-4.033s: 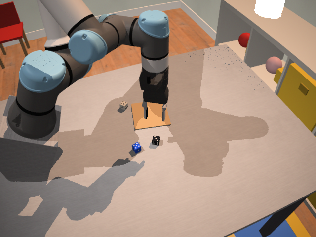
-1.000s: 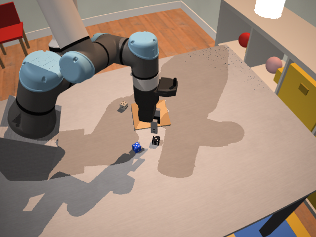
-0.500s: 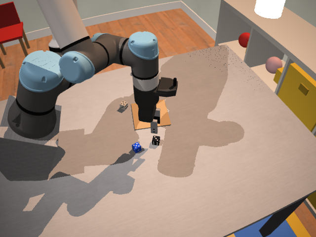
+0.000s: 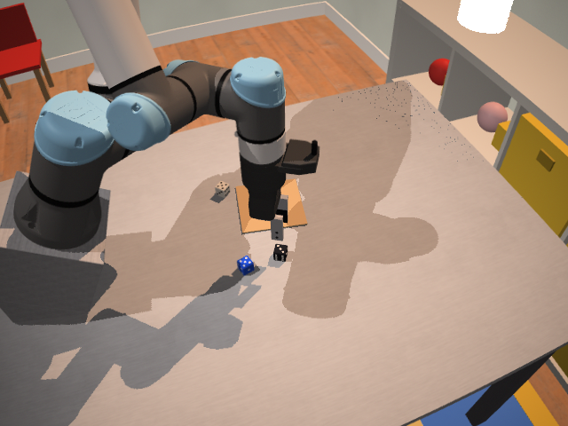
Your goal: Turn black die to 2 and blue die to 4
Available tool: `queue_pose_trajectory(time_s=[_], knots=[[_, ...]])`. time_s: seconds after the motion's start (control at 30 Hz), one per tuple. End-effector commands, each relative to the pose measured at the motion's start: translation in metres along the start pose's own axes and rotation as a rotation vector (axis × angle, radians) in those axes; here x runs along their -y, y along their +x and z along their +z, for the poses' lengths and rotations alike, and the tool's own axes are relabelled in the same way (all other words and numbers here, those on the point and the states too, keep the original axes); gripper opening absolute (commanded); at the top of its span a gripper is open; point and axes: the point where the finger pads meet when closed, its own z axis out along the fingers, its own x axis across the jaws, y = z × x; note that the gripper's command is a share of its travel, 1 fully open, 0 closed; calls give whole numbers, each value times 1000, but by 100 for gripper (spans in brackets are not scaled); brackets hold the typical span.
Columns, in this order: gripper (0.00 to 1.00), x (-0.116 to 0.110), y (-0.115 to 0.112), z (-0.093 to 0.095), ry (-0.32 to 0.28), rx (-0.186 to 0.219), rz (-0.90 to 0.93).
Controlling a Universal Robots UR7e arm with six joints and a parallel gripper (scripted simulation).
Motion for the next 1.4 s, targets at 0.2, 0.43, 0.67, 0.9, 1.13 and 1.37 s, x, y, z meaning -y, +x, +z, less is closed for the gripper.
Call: queue_pose_trajectory(time_s=[0.2,0.43,0.67,0.9,1.13,1.37], knots=[[79,0,0,7,1,0,0],[79,0,0,14,1,0,0],[79,0,0,25,1,0,0],[79,0,0,33,1,0,0],[79,0,0,42,1,0,0],[79,0,0,47,1,0,0]])
